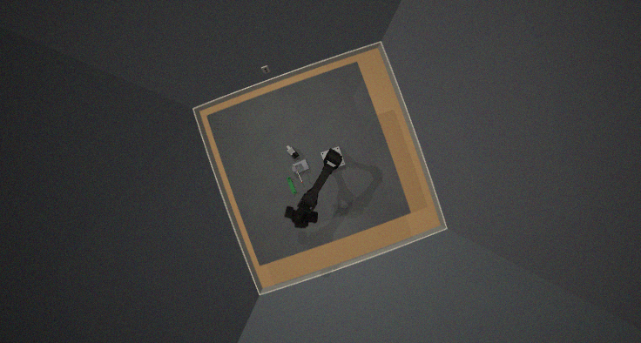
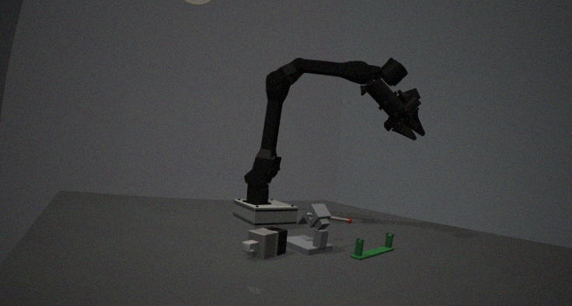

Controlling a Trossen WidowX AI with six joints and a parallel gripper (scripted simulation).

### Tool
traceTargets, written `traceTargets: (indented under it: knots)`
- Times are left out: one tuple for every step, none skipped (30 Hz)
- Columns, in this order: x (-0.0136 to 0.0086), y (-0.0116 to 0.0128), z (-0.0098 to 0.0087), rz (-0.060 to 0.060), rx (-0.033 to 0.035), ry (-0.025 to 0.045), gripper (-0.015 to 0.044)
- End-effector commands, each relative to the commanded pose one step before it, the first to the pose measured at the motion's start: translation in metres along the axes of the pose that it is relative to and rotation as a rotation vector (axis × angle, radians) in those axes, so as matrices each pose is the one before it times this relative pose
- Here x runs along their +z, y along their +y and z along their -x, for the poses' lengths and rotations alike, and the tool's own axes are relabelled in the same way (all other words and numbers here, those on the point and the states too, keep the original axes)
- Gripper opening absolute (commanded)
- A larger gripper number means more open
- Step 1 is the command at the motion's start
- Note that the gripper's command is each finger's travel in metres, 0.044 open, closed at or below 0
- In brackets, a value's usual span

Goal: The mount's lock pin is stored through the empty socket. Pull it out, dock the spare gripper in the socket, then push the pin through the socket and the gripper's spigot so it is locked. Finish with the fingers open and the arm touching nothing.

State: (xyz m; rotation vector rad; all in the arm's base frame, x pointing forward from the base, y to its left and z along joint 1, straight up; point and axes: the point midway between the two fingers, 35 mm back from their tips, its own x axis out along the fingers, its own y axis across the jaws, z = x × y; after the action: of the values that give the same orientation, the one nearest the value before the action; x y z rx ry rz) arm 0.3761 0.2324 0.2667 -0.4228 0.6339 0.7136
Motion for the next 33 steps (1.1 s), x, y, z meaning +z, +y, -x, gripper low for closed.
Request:
traceTargets:
  knots:
    - [-0.05288, -0.02253, -0.00364, 0.1401, -0.00531, 0.192, 0.03]
    - [-0.01397, -0.00313, -0.00203, 0.0366, 0.00746, 0.04876, 0.03]
    - [-0.01396, -0.00225, -0.0021, 0.0363, 0.01094, 0.0479, 0.03]
    - [-0.01389, -0.00137, -0.00217, 0.0361, 0.01436, 0.04679, 0.03]
    - [-0.01376, -0.00051, -0.00223, 0.036, 0.01772, 0.04544, 0.03]
    - [-0.01358, 0.00034, -0.00228, 0.0359, 0.02099, 0.04385, 0.03]
    - [-0.01334, 0.00118, -0.00233, 0.0358, 0.02415, 0.04203, 0.03]
    - [-0.01305, 0.00199, -0.00237, 0.0358, 0.02718, 0.03998, 0.03]
    - [-0.01271, 0.00277, -0.00241, 0.0358, 0.03007, 0.03771, 0.03]
    - [-0.01232, 0.00353, -0.00244, 0.0358, 0.0328, 0.03523, 0.03]
    - [-0.01188, 0.00425, -0.00247, 0.0359, 0.03534, 0.03256, 0.03]
    - [-0.0114, 0.00494, -0.00249, 0.0361, 0.03769, 0.0297, 0.03]
    - [-0.01087, 0.00558, -0.00251, 0.0363, 0.03982, 0.02667, 0.03]
    - [-0.00848, 0.00506, -0.0021, 0.03, 0.03413, 0.01952, 0.03]
    - [-0.00487, 0.00324, -0.0013, 0.0181, 0.02104, 0.01065, 0.03]
    - [-0.00158, 0.00112, -0.00045, 0.0061, 0.0071, 0.00337, 0.03]
    - [0.0, 0.0, 0.0, 0.0, 0.0, 0.0, 0.03]
    - [0.0, 0.0, 0.0, 0.0, 0.0, 0.0, 0.03]
    - [0.0, 0.0, 0.0, 0.0, 0.0, 0.0, 0.03]
    - [0.0, 0.0, 0.0, 0.0, 0.0, 0.0, 0.03]
    - [0.0, 0.0, 0.0, 0.0, 0.0, 0.0, 0.03]
    - [0.0, 0.0, 0.0, 0.0, 0.0, 0.0, 0.03]
    - [-0.00011, -0.00015, -0.00187, 0.0, -0.00001, 0.00001, 0.03]
    - [-0.00024, -0.00027, -0.00384, 0.0, -0.00002, 0.00002, 0.03]
    - [-0.00042, 0.00015, -0.0052, 0.0, 0.00001, 0.00004, 0.03]
    - [-0.00061, 0.00037, -0.00699, 0.0, 0.00003, 0.00005, 0.03]
    - [-0.00087, 0.00076, -0.00907, 0.0, 0.00006, 0.00008, 0.03]
    - [-0.00098, 0.0011, -0.00918, 0.0, 0.0001, 0.00009, 0.03]
    - [-0.00111, 0.0015, -0.00954, 0.0, 0.00013, 0.0001, 0.03]
    - [-0.00125, 0.00194, -0.00985, 0.0, 0.00018, 0.00011, 0.03]
    - [-0.00111, 0.0019, -0.00808, 0.0, 0.00017, 0.0001, 0.03]
    - [-0.00072, 0.00131, -0.00497, 0.0, 0.00012, 0.00007, 0.03]
    - [-0.00025, 0.00046, -0.00167, 0.0, 0.00004, 0.00002, 0.03]
